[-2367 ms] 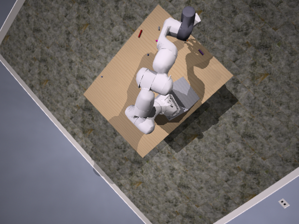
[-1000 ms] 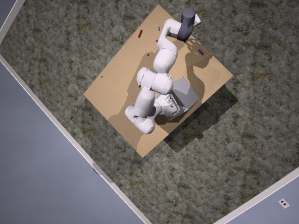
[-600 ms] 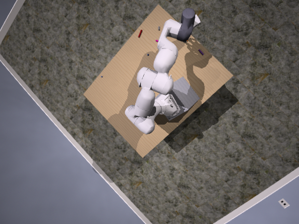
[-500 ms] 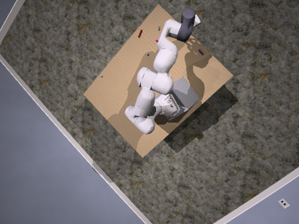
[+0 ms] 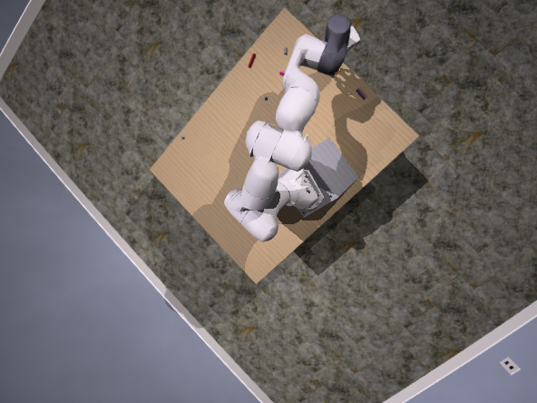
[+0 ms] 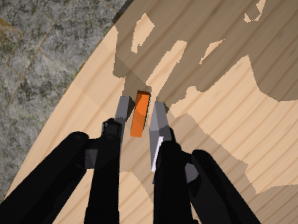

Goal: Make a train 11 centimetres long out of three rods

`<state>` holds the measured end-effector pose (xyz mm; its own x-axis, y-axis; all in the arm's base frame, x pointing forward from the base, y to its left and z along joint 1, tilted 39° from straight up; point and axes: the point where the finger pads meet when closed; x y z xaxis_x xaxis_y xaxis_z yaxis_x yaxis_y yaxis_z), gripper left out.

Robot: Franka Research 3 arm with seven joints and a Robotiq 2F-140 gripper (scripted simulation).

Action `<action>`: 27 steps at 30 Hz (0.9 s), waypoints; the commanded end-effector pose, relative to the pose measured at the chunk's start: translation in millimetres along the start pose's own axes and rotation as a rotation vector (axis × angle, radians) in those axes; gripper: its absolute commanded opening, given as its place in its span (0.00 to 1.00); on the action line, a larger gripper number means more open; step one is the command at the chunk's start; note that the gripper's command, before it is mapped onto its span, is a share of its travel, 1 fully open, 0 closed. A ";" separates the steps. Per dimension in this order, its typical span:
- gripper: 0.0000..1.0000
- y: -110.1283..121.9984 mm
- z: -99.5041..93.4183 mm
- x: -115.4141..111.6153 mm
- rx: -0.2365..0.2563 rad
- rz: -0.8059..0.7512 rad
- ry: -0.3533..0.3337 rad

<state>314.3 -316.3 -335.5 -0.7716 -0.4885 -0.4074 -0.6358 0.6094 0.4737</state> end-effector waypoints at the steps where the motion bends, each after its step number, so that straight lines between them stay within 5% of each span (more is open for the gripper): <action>1: 0.23 0.4 1.9 0.9 0.000 -0.003 0.003; 16: 0.23 0.4 1.9 0.9 0.000 -0.003 0.003; 17: 0.12 0.4 1.9 0.9 0.000 -0.003 0.003; 27: 0.12 0.4 1.9 0.9 0.000 -0.003 0.003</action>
<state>314.4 -316.5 -335.5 -0.7716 -0.4886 -0.4073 -0.6359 0.6096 0.4733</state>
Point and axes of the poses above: the point where the finger pads meet when closed, its own z axis out along the fingers, its own y axis across the jaws, x = y × z, and after that the axes turned 5 degrees about -z, right-handed
